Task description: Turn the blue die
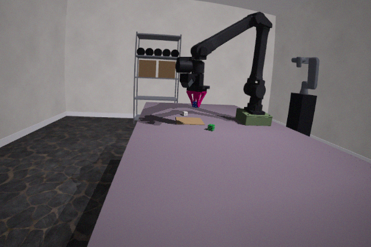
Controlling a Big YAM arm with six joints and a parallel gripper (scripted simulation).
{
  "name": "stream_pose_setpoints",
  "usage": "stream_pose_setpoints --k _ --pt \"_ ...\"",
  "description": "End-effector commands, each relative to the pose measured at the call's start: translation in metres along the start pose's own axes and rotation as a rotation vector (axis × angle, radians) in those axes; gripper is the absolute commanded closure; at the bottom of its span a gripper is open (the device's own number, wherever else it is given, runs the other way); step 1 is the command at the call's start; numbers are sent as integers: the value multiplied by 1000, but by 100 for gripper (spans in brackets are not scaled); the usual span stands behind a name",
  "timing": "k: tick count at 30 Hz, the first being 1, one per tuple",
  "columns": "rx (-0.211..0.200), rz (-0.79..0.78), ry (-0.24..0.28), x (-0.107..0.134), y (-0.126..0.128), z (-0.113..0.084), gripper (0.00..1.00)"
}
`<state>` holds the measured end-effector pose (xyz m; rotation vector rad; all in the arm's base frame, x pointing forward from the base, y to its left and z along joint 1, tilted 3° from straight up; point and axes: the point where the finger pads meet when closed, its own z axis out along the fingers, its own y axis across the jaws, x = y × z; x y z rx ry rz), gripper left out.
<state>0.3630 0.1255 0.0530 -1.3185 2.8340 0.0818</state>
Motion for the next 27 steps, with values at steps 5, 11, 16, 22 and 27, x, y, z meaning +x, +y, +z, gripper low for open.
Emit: stream_pose_setpoints --k 5,11,16,22,27 --pt "37 53 -63 -10 -18 -28 80" --pt "17 309 -32 16 -44 -5 80" --pt "23 470 -46 29 -62 -9 80" --pt "23 669 -50 43 -87 -8 80" --pt "30 835 -71 62 -100 -15 80"
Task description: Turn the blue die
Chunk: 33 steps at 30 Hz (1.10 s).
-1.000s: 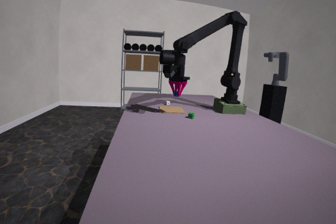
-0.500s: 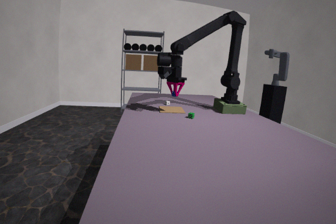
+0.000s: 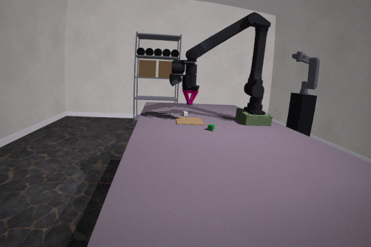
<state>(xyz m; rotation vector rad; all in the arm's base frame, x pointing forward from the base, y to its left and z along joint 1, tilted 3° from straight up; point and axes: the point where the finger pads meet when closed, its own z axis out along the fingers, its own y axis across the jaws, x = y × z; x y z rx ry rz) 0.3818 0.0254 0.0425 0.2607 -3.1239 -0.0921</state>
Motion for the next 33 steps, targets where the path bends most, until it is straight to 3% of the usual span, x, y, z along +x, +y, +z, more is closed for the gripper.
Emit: stream_pose_setpoints --k 1,7,9,14,15,16,17,18,19,20,22,25,26,27,29,33 --pt "9 135 -76 -15 -15 -19 80" --pt "7 112 -79 -9 -5 -14 80" --pt "8 112 -122 -10 -5 -14 80" --pt "18 119 -328 -11 -8 -17 80" --pt "19 120 -345 -10 -8 -18 80" --pt "23 121 -403 -10 -9 -18 80" --pt "23 121 -404 -10 -9 -18 80" --pt "26 121 -467 -10 -9 -19 80" --pt "29 120 -513 -10 -9 -18 80" --pt "30 120 -525 -10 -9 -18 80" --pt "36 117 -633 -10 -8 -17 80" --pt "37 116 -647 -10 -8 -17 80" --pt "38 117 -680 -8 -8 -7 80" --pt "42 112 -760 -10 -7 -15 80" --pt "44 110 -808 -9 -6 -13 80" --pt "50 106 -967 -7 -5 -9 80"
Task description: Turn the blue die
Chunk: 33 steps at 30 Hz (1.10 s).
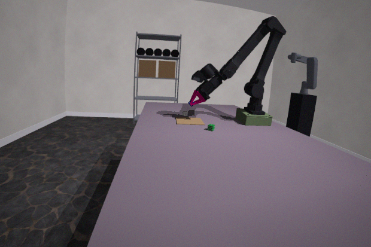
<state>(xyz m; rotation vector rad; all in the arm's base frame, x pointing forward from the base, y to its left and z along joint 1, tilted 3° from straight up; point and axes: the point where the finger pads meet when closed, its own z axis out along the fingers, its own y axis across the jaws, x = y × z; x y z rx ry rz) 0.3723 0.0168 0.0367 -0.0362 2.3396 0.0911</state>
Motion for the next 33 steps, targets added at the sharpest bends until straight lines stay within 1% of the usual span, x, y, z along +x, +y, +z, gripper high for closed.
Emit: stream_pose_setpoints --k 1,3,5,6,8,9,10,12,13,14,15,17,19,23,25,33 --pt "-6 7 -190 -23 5 2 80" --pt "-6 7 -239 -23 5 2 80" --pt "-6 8 -273 -23 5 1 80" --pt "-6 8 -285 -23 5 1 80" --pt "-6 8 -285 -23 5 1 80" --pt "-8 6 -323 -40 5 2 80" --pt "-7 7 -314 -31 5 1 80" --pt "-7 8 -308 -25 5 0 80" --pt "-8 7 -314 -28 5 0 80" --pt "-9 6 -334 -35 5 -3 80" --pt "-9 5 -336 -36 5 -4 80" --pt "-8 5 -313 -27 5 1 80" --pt "-8 6 -308 -23 5 2 80" --pt "-8 7 -313 -20 5 8 80" --pt "-8 7 -313 -20 5 8 80" --pt "-7 8 -308 2 5 27 80"
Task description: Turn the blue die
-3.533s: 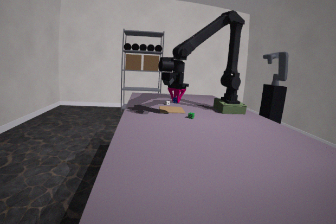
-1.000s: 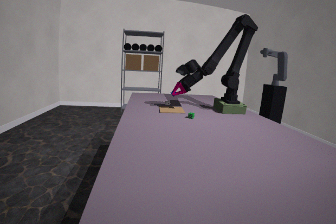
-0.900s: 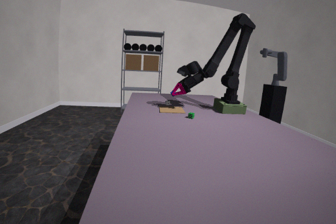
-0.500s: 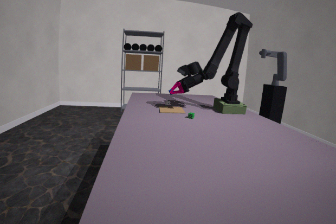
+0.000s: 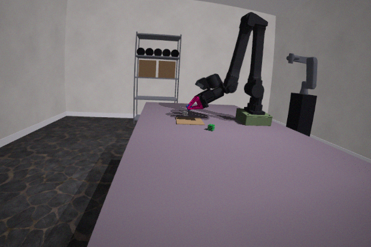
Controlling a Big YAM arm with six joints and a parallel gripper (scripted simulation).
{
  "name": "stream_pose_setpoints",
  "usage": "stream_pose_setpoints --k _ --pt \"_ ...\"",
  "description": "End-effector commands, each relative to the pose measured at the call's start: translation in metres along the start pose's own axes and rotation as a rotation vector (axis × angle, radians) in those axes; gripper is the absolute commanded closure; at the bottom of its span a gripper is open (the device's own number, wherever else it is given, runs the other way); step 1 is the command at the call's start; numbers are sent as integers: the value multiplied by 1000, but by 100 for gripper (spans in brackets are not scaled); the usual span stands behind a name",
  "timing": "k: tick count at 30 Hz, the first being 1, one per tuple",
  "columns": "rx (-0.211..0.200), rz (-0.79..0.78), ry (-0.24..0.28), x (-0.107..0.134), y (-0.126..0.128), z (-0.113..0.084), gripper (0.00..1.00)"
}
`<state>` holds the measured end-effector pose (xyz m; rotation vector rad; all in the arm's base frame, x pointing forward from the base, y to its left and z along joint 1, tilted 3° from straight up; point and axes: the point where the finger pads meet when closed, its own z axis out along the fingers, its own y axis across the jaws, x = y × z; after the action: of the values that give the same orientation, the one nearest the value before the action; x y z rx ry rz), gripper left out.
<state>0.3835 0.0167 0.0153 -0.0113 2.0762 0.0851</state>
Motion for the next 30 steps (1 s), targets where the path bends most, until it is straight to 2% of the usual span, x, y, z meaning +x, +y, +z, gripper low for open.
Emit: stream_pose_setpoints --k 1,7,17,19,30 --pt "-15 3 -45 -1 7 7 80" --pt "-15 2 -56 12 7 21 80" --pt "-16 1 -44 28 7 24 80" --pt "-17 0 -75 16 8 22 80" --pt "-17 0 -63 21 7 23 80"
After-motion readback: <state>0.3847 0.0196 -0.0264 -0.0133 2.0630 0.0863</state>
